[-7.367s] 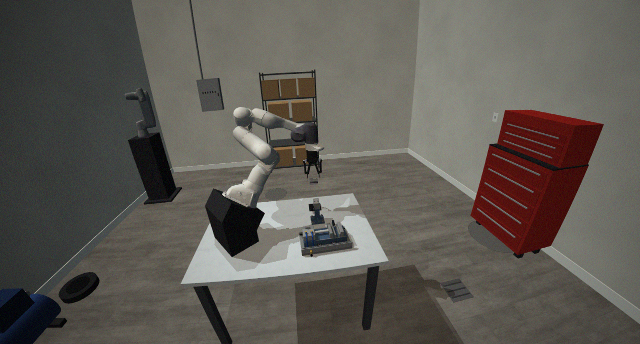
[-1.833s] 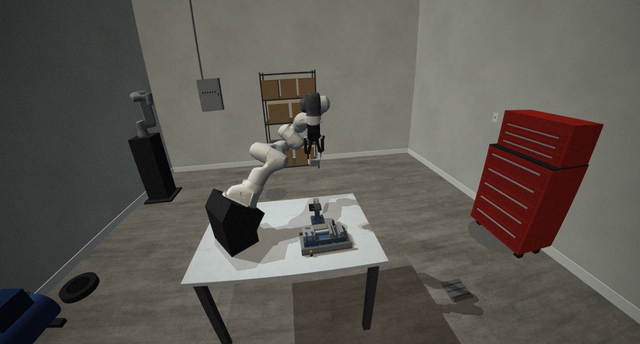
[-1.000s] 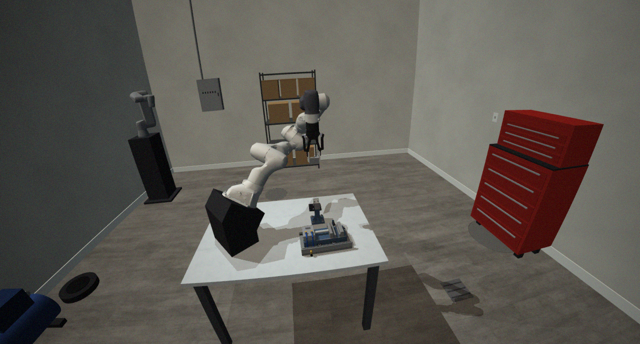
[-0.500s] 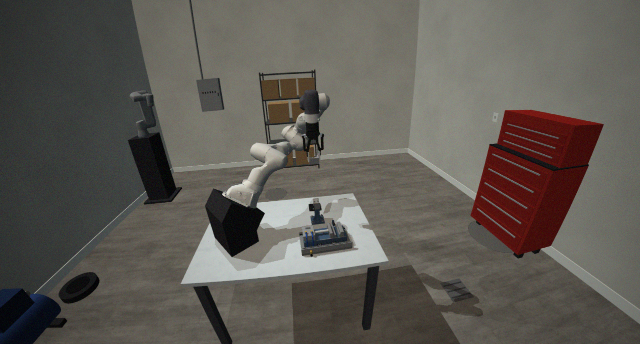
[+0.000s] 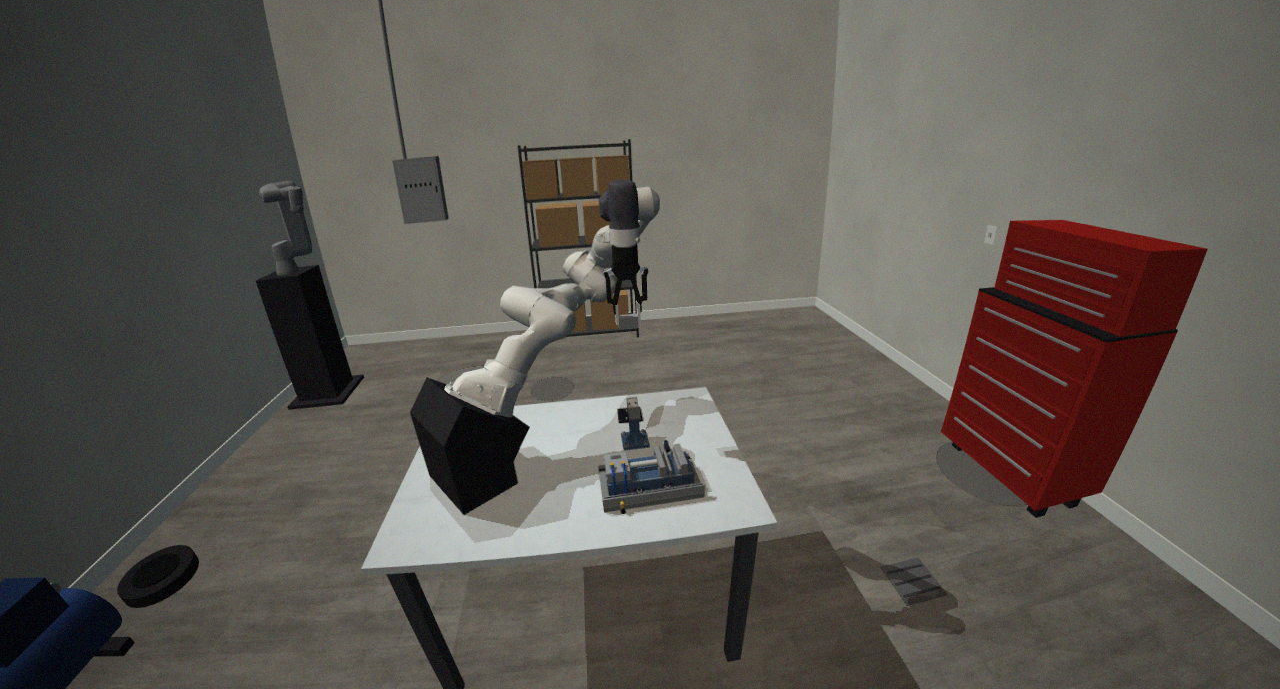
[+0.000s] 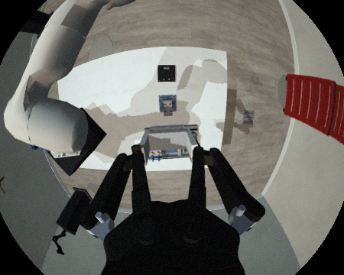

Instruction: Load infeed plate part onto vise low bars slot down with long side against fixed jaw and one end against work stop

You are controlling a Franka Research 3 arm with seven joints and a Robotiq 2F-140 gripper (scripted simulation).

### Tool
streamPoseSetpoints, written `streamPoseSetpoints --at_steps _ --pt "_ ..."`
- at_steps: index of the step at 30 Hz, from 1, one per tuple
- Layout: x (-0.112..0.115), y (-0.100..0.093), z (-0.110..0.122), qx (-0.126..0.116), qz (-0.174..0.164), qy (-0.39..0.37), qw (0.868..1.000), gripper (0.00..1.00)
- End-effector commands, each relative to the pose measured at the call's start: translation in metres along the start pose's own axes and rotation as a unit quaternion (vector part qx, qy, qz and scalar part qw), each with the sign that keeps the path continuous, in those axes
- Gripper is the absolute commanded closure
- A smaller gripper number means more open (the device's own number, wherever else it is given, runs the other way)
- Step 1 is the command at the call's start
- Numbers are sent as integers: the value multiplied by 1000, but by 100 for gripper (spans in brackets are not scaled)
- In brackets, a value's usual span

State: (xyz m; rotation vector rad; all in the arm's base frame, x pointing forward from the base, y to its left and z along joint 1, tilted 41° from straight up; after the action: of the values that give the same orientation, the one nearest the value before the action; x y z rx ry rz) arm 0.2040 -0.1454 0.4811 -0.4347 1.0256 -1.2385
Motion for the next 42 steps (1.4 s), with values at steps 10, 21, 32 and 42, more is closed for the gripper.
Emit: streamPoseSetpoints --at_steps 10,21,32,42 --pt "5 1 0 0 3 1 1000 100" --pt "16 4 -2 -2 10 0 1000 100" --pt "29 7 -6 -5 19 -2 1000 100" --pt "48 13 -12 -7 33 -6 999 100"
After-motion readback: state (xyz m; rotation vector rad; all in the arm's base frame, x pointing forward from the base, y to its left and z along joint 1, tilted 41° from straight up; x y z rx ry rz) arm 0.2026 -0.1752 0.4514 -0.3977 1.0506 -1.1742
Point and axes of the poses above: the point where the finger pads meet when closed, its own y axis out along the fingers, its own z axis across the jaws, x = y × z, the point moved 5 cm from there along -y, back along the fingers
